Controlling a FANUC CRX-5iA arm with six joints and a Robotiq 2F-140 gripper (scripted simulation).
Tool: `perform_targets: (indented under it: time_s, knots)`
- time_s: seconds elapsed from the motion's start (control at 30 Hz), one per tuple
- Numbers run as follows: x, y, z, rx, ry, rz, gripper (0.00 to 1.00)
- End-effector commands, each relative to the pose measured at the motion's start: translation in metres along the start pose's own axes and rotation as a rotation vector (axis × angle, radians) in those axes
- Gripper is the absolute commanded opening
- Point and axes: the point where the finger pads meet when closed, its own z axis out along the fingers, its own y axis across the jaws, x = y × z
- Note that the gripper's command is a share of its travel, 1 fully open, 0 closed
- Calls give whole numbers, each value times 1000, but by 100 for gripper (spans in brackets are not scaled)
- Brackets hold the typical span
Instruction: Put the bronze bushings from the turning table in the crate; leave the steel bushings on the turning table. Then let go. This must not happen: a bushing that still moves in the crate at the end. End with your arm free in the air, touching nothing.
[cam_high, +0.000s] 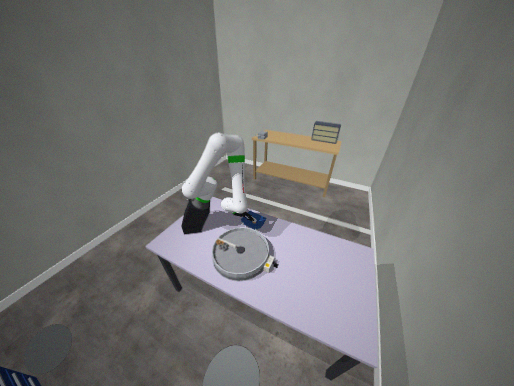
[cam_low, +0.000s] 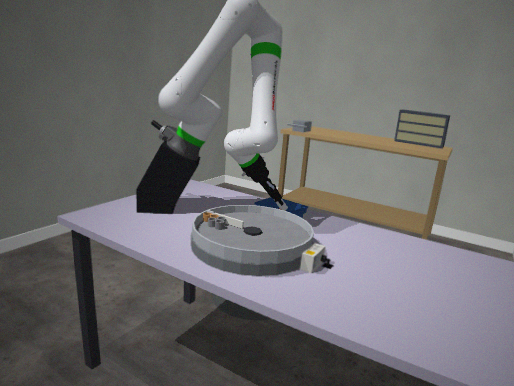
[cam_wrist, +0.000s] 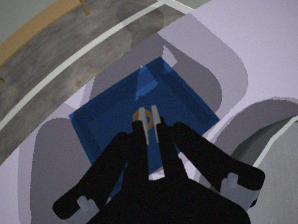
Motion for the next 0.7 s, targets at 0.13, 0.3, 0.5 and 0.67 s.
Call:
perform_targets:
  time_s: [0.13,0.3,0.5,0.67]
  knots:
    - [0,0,0,0,0,0,7]
    - [0,0,0,0,0,0,7]
    - [4,0,-5,0,0,0,7]
    - [14,0,-17,0,0,0,7]
